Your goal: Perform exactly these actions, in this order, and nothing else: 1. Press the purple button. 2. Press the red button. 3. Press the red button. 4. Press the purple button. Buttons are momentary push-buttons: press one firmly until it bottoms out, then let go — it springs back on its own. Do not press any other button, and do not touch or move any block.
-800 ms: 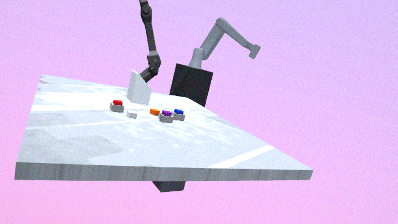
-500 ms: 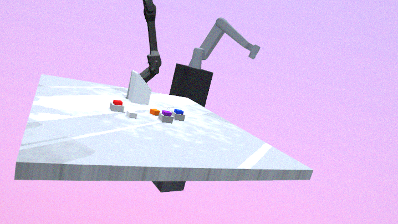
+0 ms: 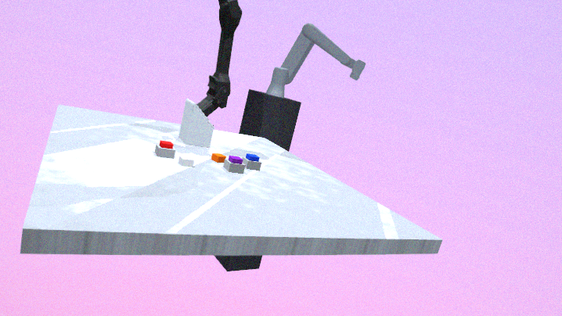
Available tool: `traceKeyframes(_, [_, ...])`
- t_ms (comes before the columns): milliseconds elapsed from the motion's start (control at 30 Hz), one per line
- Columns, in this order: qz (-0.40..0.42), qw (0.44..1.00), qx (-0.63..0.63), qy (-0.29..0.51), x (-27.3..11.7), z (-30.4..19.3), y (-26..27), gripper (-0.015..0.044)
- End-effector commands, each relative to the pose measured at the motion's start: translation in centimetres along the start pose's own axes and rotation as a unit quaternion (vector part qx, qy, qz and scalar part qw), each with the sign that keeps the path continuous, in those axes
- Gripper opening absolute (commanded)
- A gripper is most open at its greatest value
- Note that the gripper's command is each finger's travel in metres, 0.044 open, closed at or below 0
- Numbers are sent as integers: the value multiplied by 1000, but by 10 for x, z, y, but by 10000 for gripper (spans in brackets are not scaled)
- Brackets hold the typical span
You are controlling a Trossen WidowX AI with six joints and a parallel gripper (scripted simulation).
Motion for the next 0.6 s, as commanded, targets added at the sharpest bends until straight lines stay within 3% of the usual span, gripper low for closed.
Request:
traceKeyframes(0, [-21, 982, -161, 94, -43, -36, -29, 400])
traceKeyframes(267, [-19, 855, -444, 266, -133, -82, -95, 400])
traceKeyframes(567, [24, 590, -685, 427, -233, -95, -182, 400])
Point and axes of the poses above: the point midway between the two fingers, 35 mm back from their tips, its own x axis out along the fingers, its own y axis across the jaws, z = x × y, the point moved 8 cm from there along -x, back along the fingers, and after that the axes turned 9 degrees about x, right-handed, at the moved point
